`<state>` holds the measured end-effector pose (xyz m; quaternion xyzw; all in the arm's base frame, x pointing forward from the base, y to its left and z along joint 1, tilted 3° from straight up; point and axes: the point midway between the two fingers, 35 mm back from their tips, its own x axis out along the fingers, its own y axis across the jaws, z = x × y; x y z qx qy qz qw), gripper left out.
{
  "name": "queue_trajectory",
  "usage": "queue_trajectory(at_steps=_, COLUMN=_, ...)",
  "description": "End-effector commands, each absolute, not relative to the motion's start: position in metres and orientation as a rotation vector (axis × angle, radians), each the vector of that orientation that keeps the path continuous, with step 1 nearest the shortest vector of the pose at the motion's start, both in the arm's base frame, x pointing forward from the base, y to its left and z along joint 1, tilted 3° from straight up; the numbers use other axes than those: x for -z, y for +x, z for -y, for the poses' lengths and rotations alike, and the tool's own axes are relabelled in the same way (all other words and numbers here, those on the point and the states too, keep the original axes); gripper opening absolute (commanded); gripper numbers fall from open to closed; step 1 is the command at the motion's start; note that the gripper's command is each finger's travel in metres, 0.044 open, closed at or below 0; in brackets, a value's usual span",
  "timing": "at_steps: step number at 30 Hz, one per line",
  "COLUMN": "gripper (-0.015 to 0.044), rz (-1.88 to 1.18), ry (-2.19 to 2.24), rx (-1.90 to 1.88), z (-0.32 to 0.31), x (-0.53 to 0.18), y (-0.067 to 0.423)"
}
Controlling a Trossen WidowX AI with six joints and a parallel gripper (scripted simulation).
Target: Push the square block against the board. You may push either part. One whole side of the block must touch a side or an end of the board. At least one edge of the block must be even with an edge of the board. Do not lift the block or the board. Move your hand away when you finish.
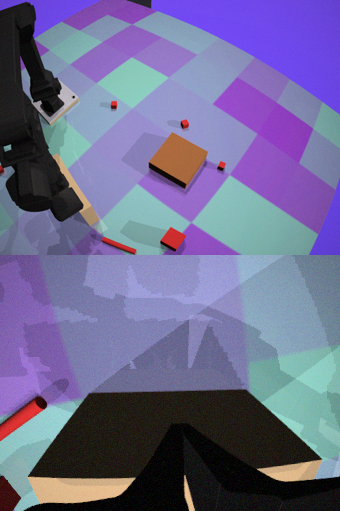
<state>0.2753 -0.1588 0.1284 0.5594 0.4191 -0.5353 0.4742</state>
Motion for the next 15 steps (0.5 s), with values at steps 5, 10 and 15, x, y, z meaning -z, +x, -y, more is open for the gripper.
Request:
queue_trajectory(at_steps=5, gripper=0.0, rz=-1.028, ry=1.369, rx=1.307, z=0.149, x=-0.127, y=0.278)
queue_trajectory(at_steps=10, gripper=0.0, rz=-1.028, ry=1.369, rx=1.307, z=0.144, x=-0.127, y=0.279)
queue_trajectory(at_steps=15, gripper=0.0, rz=-1.028, ry=1.37, rx=1.307, z=0.139, x=-0.127, y=0.28)
